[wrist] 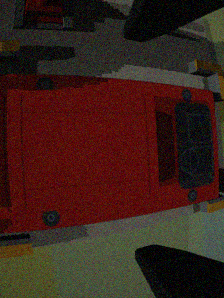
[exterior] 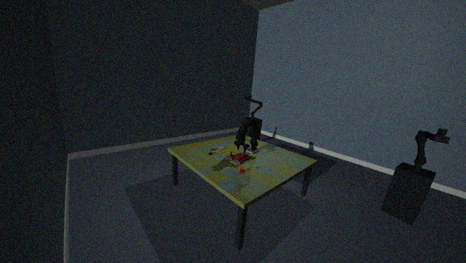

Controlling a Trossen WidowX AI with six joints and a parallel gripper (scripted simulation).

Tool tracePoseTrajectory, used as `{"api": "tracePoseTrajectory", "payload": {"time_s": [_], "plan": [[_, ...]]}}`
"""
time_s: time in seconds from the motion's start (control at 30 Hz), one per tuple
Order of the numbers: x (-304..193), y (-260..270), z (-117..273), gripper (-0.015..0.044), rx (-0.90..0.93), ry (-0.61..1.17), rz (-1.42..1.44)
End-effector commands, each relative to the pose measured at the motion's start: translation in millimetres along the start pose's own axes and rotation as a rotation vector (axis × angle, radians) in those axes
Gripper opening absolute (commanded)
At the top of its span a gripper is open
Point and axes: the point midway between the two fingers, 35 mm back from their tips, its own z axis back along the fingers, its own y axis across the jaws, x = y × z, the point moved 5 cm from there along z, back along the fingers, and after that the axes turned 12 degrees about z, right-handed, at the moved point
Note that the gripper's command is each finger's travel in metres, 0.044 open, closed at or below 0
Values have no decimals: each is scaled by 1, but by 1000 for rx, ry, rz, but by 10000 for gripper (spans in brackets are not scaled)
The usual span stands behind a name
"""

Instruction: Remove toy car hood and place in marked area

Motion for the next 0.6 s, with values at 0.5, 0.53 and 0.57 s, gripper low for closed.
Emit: {"api": "tracePoseTrajectory", "payload": {"time_s": [0.5, 0.53, 0.57], "plan": [[3, -1, -9, 440, -5, -2, 5], [3, -1, -9, 440, -5, -2, 5], [3, 0, -10, 440, -5, -2, 5]]}}
